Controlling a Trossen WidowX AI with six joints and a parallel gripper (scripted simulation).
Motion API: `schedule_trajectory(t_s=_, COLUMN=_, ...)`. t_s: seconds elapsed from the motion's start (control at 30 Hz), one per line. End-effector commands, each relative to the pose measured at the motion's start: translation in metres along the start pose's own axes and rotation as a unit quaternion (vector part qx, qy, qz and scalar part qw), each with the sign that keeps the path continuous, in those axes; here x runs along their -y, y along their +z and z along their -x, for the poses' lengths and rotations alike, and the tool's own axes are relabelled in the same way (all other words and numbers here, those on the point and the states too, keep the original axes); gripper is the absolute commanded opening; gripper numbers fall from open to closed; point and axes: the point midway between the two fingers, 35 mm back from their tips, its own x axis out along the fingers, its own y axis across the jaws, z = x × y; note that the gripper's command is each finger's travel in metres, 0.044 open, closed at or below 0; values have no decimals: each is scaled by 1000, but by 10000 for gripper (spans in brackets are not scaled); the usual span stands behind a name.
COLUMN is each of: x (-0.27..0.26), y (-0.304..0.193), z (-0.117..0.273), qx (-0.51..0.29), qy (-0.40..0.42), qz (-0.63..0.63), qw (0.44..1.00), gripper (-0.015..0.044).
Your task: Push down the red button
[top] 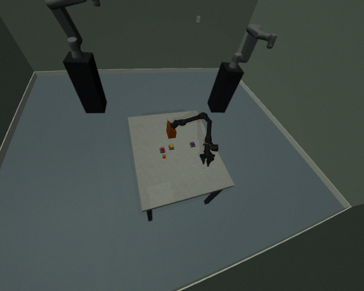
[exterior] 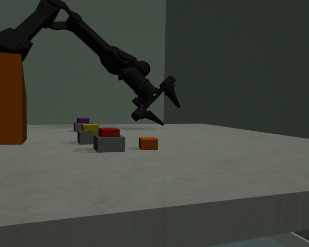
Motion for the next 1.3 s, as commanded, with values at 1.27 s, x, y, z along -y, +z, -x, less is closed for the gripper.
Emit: schedule_trajectory(t_s=1.27, x=-180, y=-413, z=141, qx=-213, qy=333, qz=-643, qw=656, gripper=242)
